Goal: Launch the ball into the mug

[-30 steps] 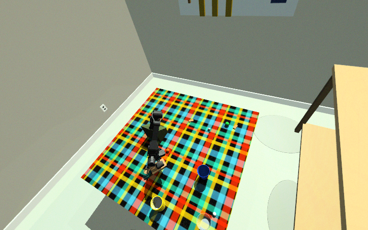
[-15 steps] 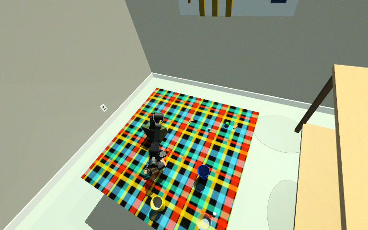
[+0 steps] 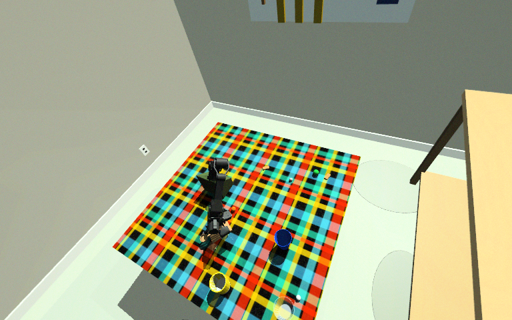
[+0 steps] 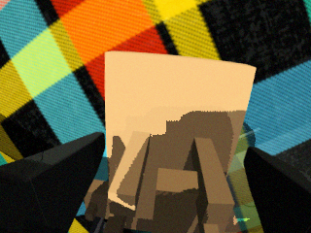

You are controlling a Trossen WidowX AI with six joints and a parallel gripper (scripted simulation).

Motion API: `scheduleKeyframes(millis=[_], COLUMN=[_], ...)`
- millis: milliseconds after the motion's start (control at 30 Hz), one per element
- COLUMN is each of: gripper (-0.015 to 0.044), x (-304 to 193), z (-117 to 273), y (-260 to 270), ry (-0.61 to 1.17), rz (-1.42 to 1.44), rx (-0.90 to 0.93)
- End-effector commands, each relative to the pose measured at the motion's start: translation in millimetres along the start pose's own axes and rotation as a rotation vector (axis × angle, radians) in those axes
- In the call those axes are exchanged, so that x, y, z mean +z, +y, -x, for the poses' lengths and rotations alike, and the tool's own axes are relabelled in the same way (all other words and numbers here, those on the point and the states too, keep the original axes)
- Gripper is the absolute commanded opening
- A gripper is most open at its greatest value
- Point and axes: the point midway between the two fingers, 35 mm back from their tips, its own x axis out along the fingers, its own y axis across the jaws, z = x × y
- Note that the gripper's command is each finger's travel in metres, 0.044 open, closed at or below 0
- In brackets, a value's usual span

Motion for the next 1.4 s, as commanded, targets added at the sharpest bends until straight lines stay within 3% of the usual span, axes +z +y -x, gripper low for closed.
scheduleKeyframes(millis=[0, 167, 367, 500, 733, 1367], gripper=[0.0282, 0.0151, 0.0111, 0.0006, 0.0000, 0.0000], x=[-0.2, -0.2, -0.2, -0.9, -0.9, -1.7], z=[0.4, 0.4, 0.4, 39.2, 50.5, 48.9], y=[-0.2, -0.2, -0.2, -0.3, 0.5, -4.9], ry=[0.000, 0.000, 0.000, 0.002, 0.002, -0.002], rz=[0.000, 0.000, 0.000, -0.002, -0.026, -0.671], rx=[-0.001, -0.001, -0.001, 0.002, 0.003, 0.002])
